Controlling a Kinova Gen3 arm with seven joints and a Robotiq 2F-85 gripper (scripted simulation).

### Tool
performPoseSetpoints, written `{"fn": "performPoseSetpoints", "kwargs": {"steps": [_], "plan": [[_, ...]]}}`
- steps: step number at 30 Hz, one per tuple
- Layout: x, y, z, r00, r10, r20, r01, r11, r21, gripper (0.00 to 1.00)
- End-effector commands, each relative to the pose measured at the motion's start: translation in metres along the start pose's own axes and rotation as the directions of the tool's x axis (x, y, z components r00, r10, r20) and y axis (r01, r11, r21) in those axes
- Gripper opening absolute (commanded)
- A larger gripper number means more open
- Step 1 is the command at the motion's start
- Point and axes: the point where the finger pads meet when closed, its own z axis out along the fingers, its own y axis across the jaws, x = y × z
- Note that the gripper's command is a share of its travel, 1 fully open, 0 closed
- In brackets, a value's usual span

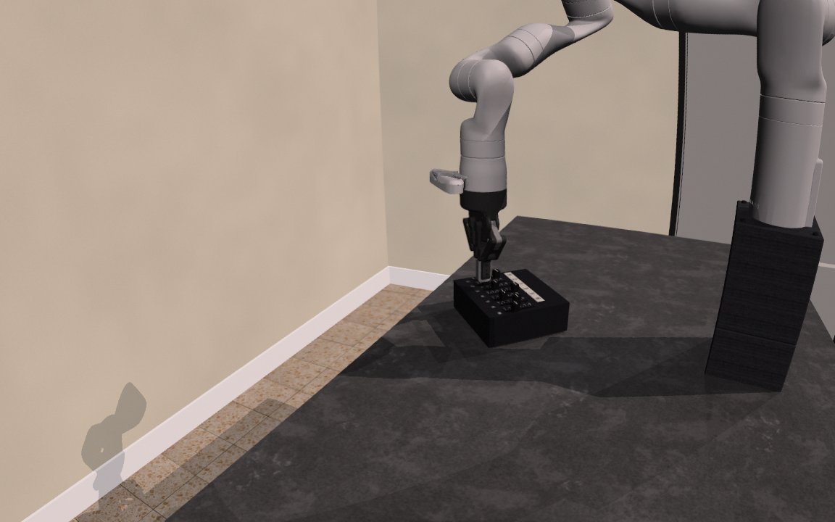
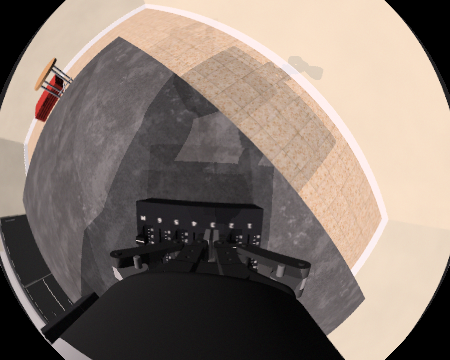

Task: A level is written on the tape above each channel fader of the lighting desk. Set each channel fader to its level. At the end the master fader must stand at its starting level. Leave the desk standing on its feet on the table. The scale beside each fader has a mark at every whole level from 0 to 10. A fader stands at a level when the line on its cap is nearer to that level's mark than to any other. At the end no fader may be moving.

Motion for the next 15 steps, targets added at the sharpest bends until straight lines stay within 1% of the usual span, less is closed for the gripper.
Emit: {"fn": "performPoseSetpoints", "kwargs": {"steps": [1,15], "plan": [[0.0005,0.0006,-0.0008,1.0,0.0,-0.001,0.0,1.0,-0.001,0.0],[0.0005,0.0006,0.0011,1.0,0.0,-0.001,0.0,1.0,-0.001,0.0]]}}
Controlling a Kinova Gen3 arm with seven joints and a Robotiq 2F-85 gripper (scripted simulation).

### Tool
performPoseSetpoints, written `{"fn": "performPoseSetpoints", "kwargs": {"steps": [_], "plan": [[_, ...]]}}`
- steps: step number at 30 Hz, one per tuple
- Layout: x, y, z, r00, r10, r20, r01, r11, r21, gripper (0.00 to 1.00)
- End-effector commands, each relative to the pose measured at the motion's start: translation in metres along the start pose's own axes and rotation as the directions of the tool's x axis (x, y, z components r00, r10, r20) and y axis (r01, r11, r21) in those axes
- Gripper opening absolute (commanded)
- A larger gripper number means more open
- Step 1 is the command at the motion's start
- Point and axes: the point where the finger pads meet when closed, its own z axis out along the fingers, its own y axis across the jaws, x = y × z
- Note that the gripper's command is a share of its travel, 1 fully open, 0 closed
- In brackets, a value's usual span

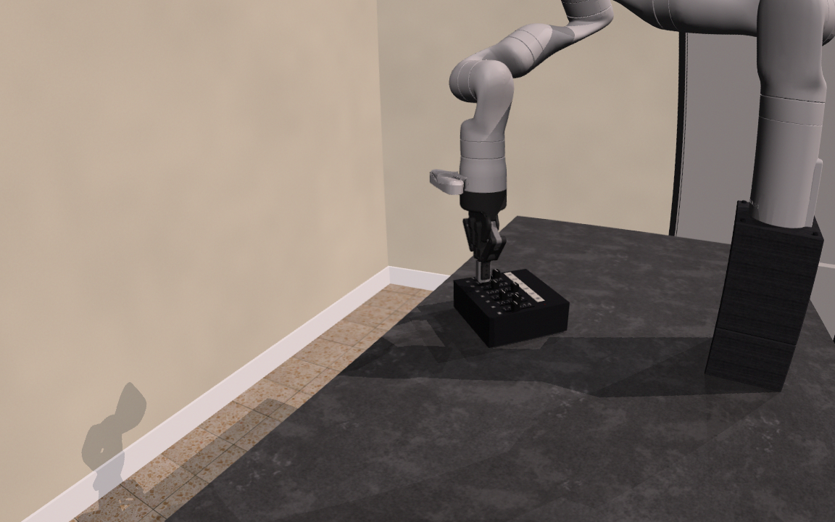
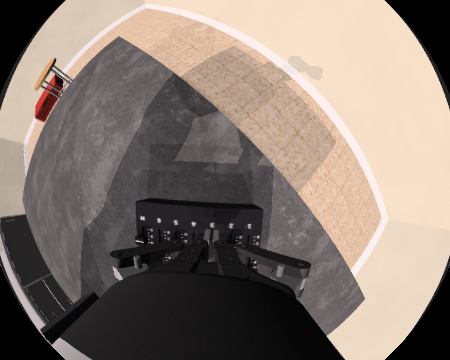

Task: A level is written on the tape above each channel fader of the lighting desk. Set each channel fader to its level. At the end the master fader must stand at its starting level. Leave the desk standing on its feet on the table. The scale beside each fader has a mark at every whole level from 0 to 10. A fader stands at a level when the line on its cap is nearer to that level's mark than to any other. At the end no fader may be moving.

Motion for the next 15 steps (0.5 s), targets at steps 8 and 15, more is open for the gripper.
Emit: {"fn": "performPoseSetpoints", "kwargs": {"steps": [8,15], "plan": [[0.0004,0.0002,0.0042,1.0,0.0,-0.001,0.0,1.0,-0.001,0.0],[0.0004,0.0002,0.0088,1.0,0.0,-0.001,0.0,1.0,-0.001,0.0]]}}
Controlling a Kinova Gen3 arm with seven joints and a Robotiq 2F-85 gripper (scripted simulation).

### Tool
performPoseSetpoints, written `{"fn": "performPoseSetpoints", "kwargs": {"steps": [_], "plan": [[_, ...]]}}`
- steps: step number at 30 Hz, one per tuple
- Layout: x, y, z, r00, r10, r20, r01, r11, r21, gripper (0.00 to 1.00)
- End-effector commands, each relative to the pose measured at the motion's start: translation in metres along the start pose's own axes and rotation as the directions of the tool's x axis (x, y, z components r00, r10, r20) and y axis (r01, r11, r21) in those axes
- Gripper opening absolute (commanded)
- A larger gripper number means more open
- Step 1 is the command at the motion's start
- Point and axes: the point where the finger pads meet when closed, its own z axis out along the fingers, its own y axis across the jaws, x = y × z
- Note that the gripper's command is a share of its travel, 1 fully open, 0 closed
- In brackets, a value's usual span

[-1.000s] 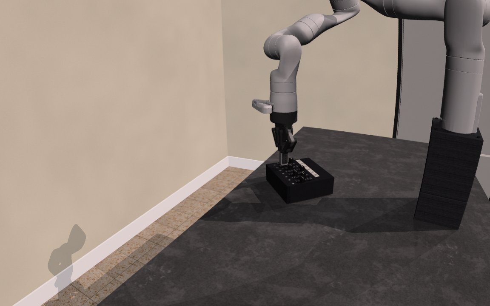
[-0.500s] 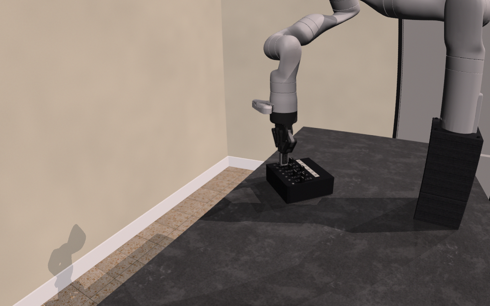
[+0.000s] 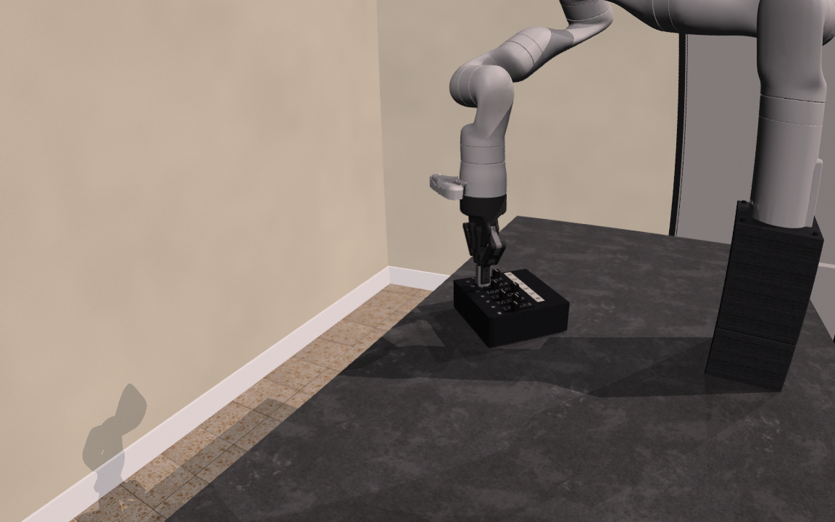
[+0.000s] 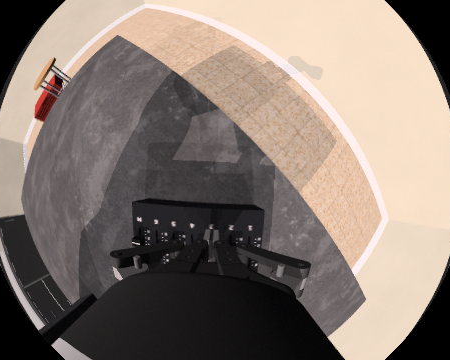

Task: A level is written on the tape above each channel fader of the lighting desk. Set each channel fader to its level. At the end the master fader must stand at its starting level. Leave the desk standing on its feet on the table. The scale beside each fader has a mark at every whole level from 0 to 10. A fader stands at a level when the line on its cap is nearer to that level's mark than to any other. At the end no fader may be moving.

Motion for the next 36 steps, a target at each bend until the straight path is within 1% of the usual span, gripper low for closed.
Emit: {"fn": "performPoseSetpoints", "kwargs": {"steps": [1,36], "plan": [[0.0005,-0.0004,0.0013,1.0,0.0,0.0,0.0,1.0,0.001,0.0],[-0.0028,-0.0004,0.0023,1.0,0.0,0.0,0.0,1.0,0.001,0.0]]}}
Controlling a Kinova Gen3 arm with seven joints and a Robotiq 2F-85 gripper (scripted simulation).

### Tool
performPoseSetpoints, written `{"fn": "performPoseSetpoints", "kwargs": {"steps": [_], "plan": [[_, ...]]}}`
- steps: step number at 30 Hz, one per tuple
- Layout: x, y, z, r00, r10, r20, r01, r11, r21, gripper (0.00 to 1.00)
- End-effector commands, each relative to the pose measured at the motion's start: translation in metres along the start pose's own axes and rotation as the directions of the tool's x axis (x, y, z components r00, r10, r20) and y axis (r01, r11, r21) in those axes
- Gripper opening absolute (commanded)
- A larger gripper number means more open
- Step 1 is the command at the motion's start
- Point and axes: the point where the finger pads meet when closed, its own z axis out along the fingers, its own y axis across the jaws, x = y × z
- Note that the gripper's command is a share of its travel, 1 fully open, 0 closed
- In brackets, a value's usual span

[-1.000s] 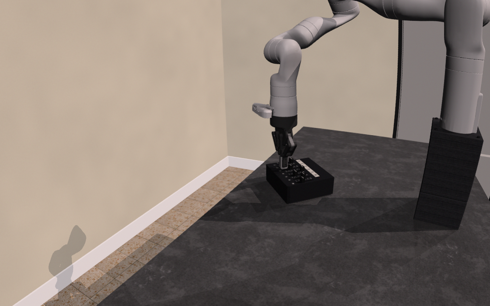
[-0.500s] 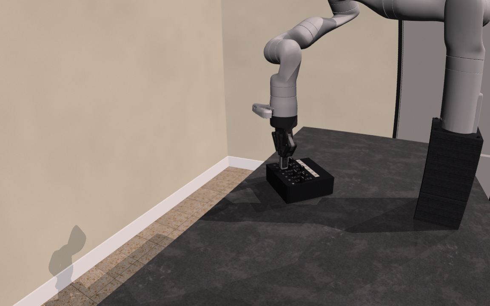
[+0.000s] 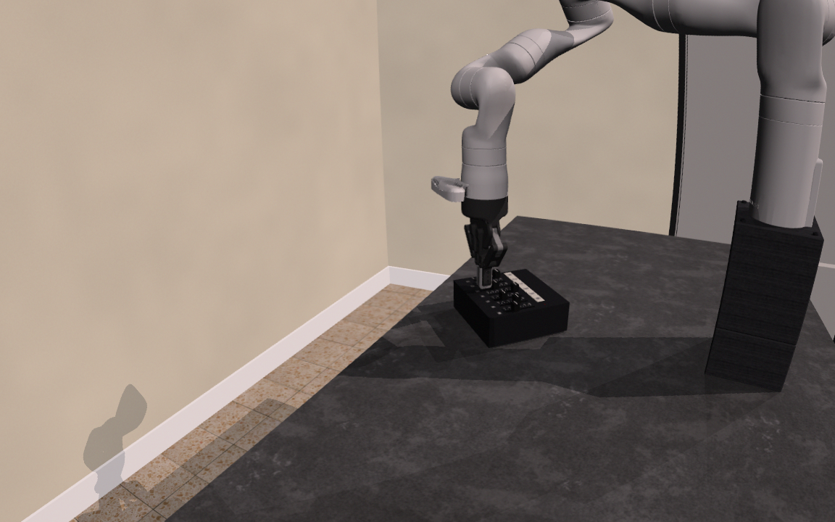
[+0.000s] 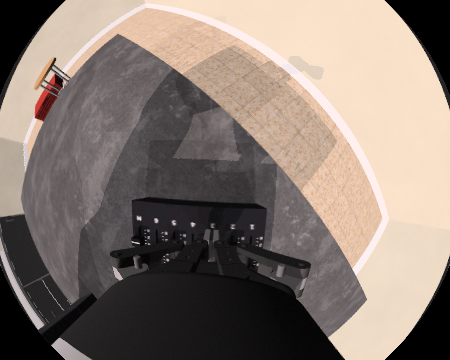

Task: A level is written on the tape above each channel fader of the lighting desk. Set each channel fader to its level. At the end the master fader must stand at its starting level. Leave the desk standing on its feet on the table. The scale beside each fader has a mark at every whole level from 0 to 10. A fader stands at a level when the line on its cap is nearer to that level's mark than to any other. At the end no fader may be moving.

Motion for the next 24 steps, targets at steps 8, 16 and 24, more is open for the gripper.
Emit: {"fn": "performPoseSetpoints", "kwargs": {"steps": [8,16,24], "plan": [[-0.004,0.001,-0.001,1.0,0.001,-0.001,-0.001,1.0,-0.001,0.0],[-0.009,0.001,-0.001,1.0,0.001,-0.001,-0.001,1.0,-0.001,0.0],[-0.012,0.001,-0.001,1.0,0.001,-0.001,-0.001,1.0,-0.001,0.0]]}}
